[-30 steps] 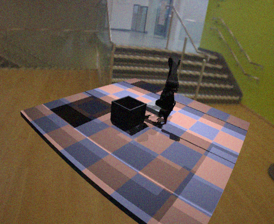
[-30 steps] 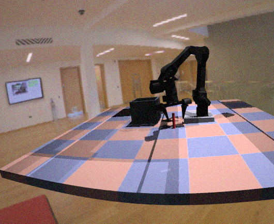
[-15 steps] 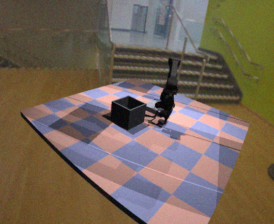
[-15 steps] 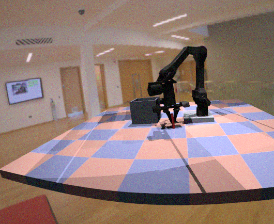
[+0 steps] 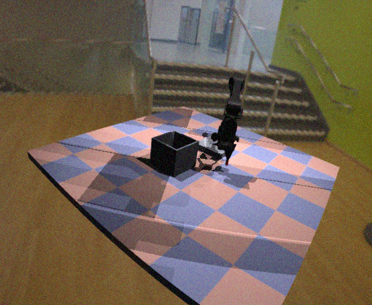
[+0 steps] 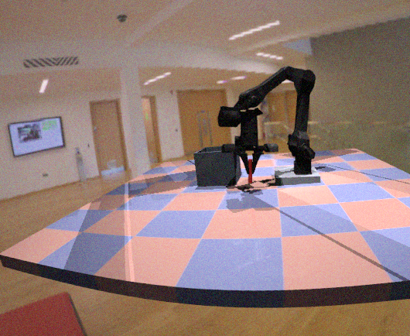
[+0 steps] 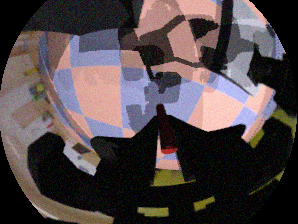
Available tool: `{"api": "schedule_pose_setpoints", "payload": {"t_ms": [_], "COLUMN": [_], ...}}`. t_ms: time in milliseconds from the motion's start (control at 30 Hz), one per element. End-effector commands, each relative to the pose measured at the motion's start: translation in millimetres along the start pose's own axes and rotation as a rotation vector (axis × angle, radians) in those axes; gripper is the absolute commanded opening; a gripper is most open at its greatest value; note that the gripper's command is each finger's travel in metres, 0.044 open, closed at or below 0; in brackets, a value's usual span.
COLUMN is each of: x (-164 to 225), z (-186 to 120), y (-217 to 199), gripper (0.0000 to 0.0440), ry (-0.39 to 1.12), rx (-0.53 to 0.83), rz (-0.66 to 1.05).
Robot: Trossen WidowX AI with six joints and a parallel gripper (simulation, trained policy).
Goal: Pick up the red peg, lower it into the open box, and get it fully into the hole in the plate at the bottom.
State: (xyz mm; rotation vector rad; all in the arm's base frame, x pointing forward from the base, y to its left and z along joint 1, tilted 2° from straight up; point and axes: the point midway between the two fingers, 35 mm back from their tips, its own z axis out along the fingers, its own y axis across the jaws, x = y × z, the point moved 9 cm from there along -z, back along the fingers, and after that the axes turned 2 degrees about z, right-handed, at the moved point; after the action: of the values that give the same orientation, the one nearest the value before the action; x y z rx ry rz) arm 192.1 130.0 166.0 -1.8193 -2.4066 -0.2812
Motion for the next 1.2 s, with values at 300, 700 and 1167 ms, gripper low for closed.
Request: {"api": "schedule_pose_setpoints", "payload": {"t_ms": [300,700,1167], "x": [-6,-30,-71], "z": [-59,-109,-130], "y": [10,17,24], "gripper": [0.0,0.0,0.0], "ry": [0.004,-0.083,-0.187], "rx": [-0.151,-0.251,-0.242], "rz": [-0.045,-0.047,0.009]}}
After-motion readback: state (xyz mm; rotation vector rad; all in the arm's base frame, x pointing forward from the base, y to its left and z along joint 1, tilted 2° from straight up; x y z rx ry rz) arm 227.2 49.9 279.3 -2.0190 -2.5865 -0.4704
